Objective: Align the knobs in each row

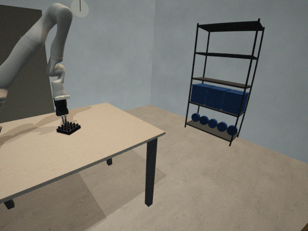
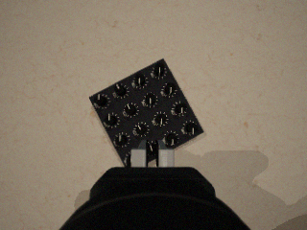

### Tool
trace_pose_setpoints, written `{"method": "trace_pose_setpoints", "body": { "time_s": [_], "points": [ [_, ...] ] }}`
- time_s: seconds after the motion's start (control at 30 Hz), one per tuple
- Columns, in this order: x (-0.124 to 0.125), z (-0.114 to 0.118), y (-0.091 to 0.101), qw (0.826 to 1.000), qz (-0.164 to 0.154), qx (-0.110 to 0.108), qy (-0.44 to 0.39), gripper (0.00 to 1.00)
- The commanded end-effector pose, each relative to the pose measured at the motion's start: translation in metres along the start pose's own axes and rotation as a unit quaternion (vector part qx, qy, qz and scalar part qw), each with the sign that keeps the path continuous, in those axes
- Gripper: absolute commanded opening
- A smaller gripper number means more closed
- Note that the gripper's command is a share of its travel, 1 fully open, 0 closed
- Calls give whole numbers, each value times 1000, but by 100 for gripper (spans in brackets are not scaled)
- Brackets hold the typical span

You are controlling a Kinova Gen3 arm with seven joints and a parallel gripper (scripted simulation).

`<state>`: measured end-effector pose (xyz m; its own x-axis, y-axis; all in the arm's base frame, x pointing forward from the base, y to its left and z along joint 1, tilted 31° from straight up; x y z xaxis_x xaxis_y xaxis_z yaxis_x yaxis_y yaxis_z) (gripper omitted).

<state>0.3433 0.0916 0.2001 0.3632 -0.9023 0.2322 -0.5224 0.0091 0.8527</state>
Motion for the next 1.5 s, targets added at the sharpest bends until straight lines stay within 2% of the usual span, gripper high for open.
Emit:
{"method": "trace_pose_setpoints", "body": {
  "time_s": [0.0, 0.5, 1.37, 1.4, 1.47],
  "points": [
    [0, 0, 0, 1000, 0, -1, 4, 30],
    [0, 0, 0, 996, -1, 0, 84, 30],
    [0, 0, 0, 995, -1, 0, 97, 30],
    [0, 0, 0, 995, -1, 0, 97, 46],
    [0, 0, 0, 995, -1, 0, 97, 46]
  ]
}}
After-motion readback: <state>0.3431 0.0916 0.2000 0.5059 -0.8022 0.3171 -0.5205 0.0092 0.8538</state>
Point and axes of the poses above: the point where the finger pads meet when closed, its own y axis back along the fingers, its own z axis across the jaws, x = y × z, the point moved 7 cm from there along y, back along the fingers, and after that the axes turned 10 degrees about y, right-handed, at the moved point
